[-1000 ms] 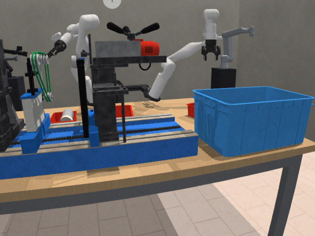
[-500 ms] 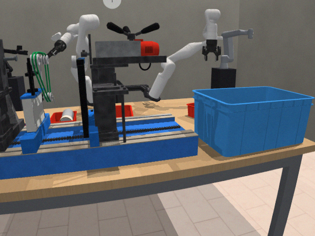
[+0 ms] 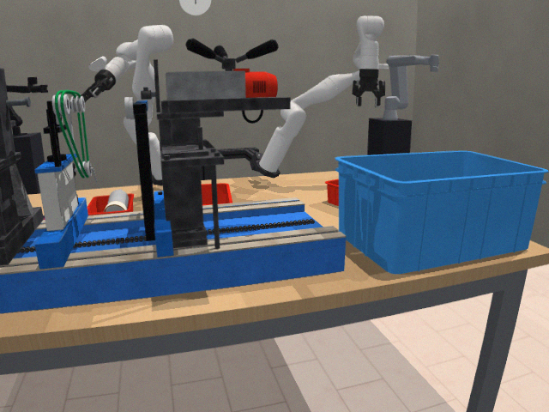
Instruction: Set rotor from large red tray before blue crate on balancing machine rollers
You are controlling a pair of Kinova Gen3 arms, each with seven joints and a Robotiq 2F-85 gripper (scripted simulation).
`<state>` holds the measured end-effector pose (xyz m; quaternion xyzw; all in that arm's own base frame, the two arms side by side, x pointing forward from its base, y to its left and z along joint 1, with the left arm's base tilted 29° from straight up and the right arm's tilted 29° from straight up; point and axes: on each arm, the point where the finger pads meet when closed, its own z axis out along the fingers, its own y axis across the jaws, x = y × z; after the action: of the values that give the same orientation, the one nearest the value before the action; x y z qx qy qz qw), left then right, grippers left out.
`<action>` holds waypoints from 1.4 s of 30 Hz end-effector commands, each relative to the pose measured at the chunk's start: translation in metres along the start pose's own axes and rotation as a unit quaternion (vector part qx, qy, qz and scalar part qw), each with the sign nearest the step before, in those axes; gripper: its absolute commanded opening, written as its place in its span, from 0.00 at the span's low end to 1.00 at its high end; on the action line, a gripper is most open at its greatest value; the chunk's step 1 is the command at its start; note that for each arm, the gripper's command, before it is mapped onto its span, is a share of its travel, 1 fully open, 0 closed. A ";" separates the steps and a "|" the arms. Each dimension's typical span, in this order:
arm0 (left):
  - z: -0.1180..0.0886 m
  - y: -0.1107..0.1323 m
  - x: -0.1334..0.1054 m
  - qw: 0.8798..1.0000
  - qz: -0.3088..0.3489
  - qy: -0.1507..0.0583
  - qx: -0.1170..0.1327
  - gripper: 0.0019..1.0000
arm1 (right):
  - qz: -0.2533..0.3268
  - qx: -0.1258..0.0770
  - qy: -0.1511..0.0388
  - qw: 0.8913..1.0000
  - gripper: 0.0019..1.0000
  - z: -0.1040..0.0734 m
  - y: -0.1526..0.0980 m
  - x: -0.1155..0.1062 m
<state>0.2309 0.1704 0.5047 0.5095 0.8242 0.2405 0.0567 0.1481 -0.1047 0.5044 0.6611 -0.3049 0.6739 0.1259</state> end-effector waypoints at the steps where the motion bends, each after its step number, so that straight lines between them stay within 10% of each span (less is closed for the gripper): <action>1: 0.000 0.000 0.000 1.000 0.000 0.000 0.000 0.95 | 0.000 0.000 0.000 1.000 1.00 0.000 0.000 0.000; 26: 0.019 0.000 0.000 1.000 0.000 0.000 0.000 0.95 | 0.000 0.000 0.000 1.000 1.00 0.000 0.000 0.000; 42: 0.072 0.000 0.000 1.000 0.000 0.000 0.000 0.95 | 0.000 0.000 0.000 1.000 1.00 0.000 0.000 0.000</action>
<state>0.2521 0.1919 0.4485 0.5098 0.8241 0.2402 0.0566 0.1481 -0.1047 0.5044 0.6611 -0.3049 0.6739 0.1259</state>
